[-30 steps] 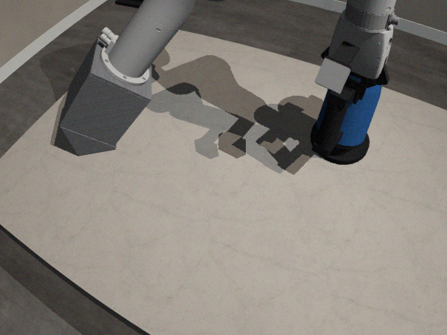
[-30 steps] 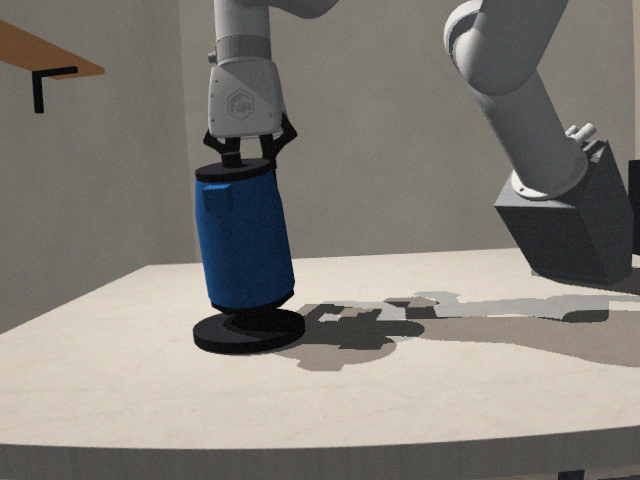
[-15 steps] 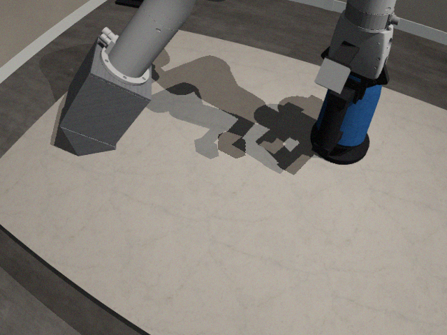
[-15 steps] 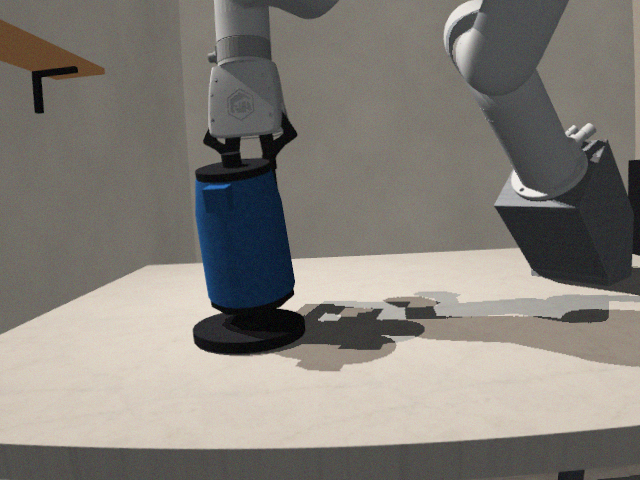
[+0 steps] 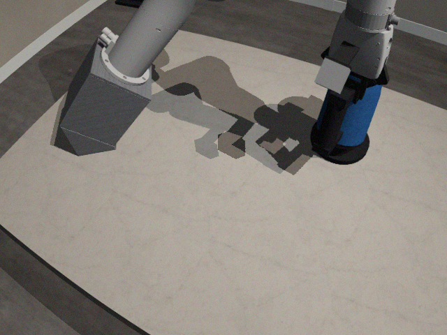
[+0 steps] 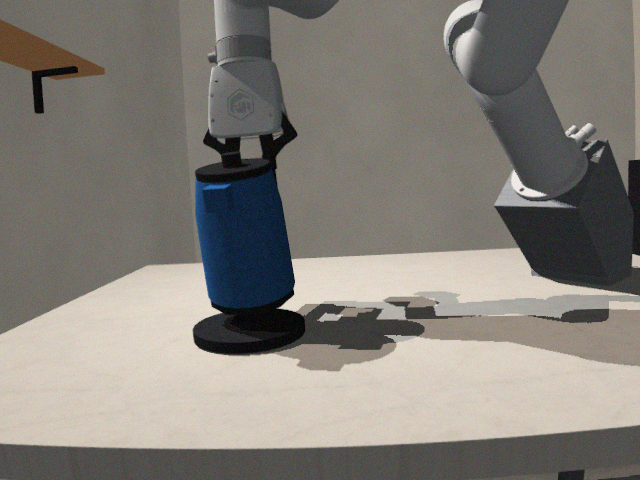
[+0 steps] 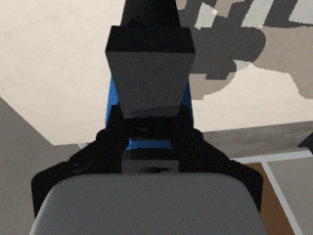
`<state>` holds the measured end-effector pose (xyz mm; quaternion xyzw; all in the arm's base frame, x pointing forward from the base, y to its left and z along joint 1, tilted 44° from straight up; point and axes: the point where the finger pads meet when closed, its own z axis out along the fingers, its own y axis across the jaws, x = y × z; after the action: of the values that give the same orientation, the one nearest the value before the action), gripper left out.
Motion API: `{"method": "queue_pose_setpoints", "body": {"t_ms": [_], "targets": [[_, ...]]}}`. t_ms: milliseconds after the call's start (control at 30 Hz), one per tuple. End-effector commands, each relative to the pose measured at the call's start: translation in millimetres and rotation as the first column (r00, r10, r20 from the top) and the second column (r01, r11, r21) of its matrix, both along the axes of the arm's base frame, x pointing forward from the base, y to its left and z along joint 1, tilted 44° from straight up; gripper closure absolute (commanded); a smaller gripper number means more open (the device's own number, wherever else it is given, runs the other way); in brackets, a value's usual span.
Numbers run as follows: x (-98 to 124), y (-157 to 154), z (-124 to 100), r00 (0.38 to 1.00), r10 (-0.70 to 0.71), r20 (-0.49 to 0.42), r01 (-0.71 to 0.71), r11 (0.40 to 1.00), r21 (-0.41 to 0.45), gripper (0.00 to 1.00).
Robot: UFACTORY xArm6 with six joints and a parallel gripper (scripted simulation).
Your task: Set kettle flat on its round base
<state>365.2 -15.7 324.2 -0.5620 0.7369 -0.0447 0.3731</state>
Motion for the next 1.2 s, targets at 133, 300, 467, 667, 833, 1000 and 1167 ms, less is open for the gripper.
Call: {"method": "queue_pose_setpoints", "body": {"t_ms": [133,300,467,667,833,1000,1167], "targets": [[0.7,1.8,3.0,1.000,-0.001,0.003,0.001,1.000,-0.001,1.00],[1.0,4.1,4.4,1.000,-0.001,0.003,0.001,1.000,-0.001,1.00],[1.1,4.1,4.4,1.000,-0.001,0.003,0.001,1.000,-0.001,1.00],[1.1,4.1,4.4,1.000,-0.001,0.003,0.001,1.000,-0.001,1.00],[1.1,4.1,4.4,1.000,-0.001,0.003,0.001,1.000,-0.001,1.00],[1.1,4.1,4.4,1.000,-0.001,0.003,0.001,1.000,-0.001,1.00],[1.1,4.1,4.4,1.000,-0.001,0.003,0.001,1.000,-0.001,1.00]]}}
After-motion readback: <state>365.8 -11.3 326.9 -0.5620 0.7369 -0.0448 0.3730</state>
